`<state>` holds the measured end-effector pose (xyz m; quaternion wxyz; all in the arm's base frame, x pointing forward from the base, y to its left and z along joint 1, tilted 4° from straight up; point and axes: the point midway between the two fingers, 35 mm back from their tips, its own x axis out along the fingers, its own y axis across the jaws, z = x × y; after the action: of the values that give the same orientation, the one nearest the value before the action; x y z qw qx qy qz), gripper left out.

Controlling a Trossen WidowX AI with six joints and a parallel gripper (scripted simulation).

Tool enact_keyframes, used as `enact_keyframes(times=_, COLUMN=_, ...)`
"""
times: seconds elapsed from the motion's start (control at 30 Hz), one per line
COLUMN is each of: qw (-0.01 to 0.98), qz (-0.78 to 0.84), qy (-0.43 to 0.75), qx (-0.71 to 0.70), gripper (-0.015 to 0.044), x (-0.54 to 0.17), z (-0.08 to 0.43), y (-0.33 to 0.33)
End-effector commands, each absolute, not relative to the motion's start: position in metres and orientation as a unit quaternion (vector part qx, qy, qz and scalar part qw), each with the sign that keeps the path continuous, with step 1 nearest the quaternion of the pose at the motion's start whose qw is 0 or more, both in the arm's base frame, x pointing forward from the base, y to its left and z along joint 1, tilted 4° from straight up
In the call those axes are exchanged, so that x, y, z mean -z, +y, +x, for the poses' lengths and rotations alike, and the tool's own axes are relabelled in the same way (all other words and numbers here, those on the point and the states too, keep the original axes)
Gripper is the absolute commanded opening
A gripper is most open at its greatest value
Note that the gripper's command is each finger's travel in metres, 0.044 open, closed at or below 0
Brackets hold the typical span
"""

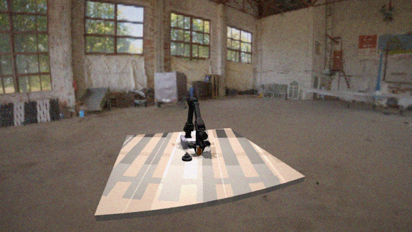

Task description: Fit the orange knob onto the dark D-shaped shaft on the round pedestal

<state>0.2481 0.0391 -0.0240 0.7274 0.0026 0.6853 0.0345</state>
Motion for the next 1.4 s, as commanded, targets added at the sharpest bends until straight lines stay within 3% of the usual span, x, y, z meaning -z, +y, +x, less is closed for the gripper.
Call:
enact_keyframes(times=0.0, qw=0.728, qz=0.003, qy=0.685, qx=-0.032, gripper=0.0171, x=0.024, z=0.249, y=0.039)
enact_keyframes(times=0.17, qw=0.728, qz=0.003, qy=0.685, qx=-0.032, gripper=0.0138, x=0.024, z=0.249, y=0.039)
enact_keyframes(times=0.37, qw=0.729, qz=0.003, qy=0.684, qx=-0.032, gripper=0.0000, x=0.003, z=0.254, y=0.041)
enact_keyframes(times=0.93, qw=0.729, qz=0.004, qy=0.684, qx=-0.032, gripper=0.0000, x=-0.112, z=0.246, y=0.048)
enact_keyframes(times=1.37, qw=0.729, qz=0.007, qy=0.684, qx=-0.029, gripper=0.0000, x=-0.113, z=0.253, y=0.038)
